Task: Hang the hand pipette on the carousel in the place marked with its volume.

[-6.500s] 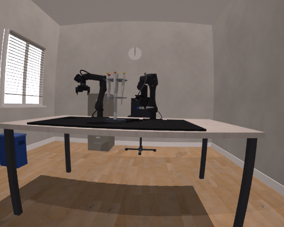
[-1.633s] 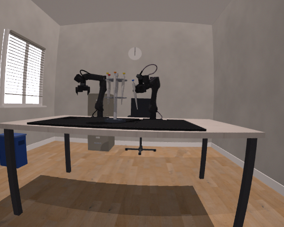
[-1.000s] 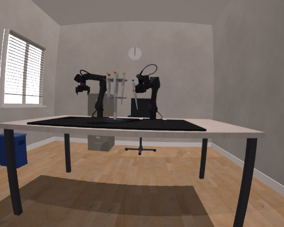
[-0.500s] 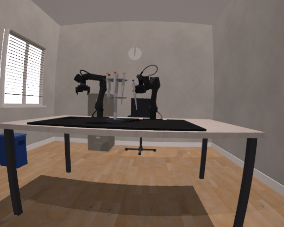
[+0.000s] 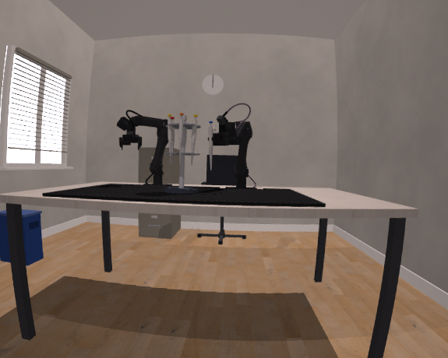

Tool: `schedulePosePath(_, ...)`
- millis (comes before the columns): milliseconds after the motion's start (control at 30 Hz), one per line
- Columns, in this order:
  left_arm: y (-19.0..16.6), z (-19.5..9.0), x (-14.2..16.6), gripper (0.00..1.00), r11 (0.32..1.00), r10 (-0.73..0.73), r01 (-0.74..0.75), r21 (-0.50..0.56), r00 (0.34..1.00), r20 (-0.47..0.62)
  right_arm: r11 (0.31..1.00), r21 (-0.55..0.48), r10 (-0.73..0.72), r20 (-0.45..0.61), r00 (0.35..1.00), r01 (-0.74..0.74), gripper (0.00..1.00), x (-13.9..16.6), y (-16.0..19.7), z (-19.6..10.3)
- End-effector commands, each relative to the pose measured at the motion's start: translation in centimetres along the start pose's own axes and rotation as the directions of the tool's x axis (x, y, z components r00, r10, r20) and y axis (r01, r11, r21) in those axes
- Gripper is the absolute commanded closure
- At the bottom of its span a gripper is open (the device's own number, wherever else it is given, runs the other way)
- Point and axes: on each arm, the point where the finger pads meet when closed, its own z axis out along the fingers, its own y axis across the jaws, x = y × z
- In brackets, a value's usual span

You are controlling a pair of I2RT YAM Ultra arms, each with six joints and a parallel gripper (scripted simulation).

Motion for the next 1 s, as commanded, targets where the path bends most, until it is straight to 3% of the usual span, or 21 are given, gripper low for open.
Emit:
schedulePosePath(0,-0.10,0.51,-3.33,0.88,1.000,0.020,-0.020,0.000,0.995,0.096,1.000,0.019,-0.025,0.041,0.999,0.024,0.00,-0.98,-0.42,-0.57)
schedulePosePath(967,-0.21,0.04,-4.18,0.88,1.000,0.026,-0.026,-0.001,0.993,0.117,1.000,0.019,-0.025,0.041,0.999,0.024,0.00,-0.98,-0.42,-0.57)
